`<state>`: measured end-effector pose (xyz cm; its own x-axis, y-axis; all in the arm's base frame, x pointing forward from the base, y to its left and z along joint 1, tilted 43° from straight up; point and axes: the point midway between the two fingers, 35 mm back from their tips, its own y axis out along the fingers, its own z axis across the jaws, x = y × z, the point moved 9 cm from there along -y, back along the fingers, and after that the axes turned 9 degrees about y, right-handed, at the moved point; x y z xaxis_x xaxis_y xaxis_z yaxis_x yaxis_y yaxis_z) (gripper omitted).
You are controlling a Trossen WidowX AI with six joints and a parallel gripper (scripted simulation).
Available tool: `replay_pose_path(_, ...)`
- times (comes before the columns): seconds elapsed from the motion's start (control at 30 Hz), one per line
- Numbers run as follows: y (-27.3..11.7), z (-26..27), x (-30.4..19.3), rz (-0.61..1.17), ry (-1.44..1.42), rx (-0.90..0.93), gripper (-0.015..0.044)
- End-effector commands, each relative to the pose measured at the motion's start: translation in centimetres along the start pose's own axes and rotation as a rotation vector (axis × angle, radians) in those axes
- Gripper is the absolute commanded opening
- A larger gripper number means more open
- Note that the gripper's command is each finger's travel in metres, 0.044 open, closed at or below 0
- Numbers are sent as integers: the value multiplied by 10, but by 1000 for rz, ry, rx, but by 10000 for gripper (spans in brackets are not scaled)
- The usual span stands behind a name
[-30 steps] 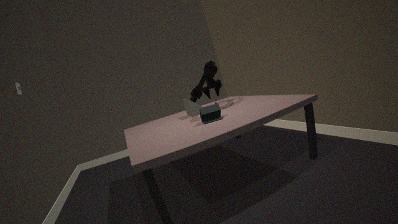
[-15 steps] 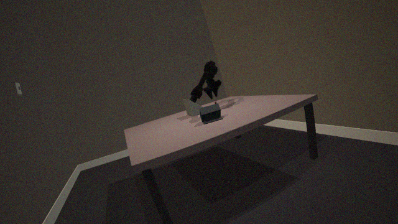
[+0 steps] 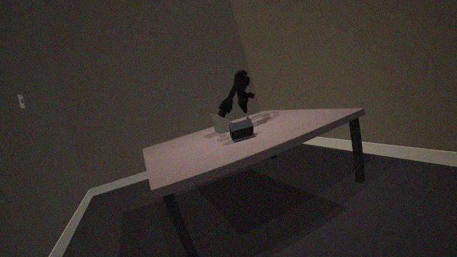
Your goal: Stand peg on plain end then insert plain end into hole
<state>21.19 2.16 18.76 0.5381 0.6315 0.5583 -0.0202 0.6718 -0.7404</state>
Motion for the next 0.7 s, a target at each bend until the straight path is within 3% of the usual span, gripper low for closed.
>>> replay_pose_path(0.0,1,0,0,-5,-111,0,440)
replay_pose_path(0.67,4,0,0,-5,-621,-1,440)
